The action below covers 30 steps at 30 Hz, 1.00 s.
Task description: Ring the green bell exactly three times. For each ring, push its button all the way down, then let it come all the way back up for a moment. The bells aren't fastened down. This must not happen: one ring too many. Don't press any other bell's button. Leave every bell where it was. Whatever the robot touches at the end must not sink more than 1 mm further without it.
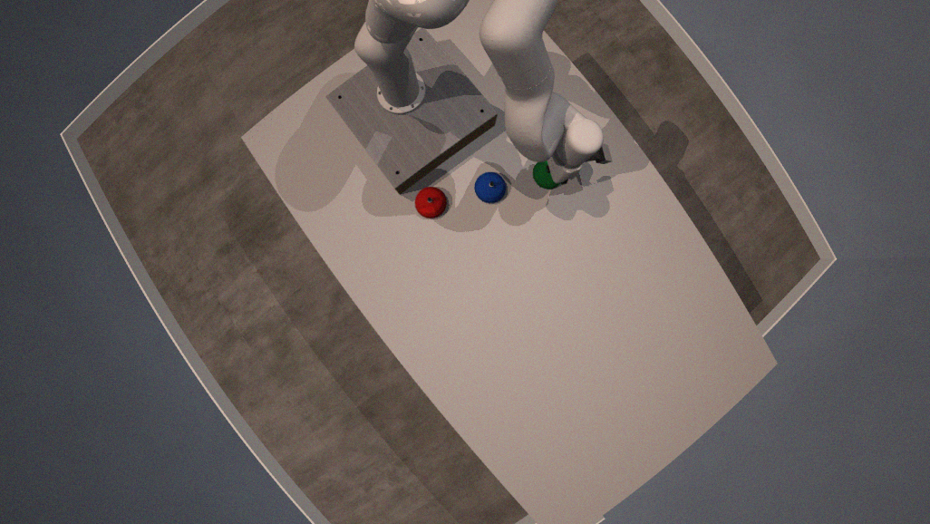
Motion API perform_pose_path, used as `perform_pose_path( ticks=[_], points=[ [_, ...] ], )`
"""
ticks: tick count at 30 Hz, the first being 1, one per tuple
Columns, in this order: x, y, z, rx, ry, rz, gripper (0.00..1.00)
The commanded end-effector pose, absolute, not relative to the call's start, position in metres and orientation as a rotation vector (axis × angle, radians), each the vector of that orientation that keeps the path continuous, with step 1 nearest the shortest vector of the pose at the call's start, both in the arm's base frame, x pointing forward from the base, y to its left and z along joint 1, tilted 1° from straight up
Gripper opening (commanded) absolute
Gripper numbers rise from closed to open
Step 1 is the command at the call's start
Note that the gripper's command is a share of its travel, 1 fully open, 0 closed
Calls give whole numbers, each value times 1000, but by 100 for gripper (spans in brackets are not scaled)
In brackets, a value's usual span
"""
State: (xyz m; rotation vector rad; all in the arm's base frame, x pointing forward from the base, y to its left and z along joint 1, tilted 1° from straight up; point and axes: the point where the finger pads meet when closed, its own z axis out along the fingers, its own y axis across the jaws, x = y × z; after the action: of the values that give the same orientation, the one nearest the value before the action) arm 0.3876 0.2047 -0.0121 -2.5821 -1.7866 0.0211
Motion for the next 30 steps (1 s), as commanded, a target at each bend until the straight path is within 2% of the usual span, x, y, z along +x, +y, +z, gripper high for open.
perform_pose_path(
  ticks=[1, 30],
  points=[
    [389, 205, -11, -2582, -1787, 16, 0],
    [389, 205, -15, -2582, -1787, 16, 0]
  ],
)
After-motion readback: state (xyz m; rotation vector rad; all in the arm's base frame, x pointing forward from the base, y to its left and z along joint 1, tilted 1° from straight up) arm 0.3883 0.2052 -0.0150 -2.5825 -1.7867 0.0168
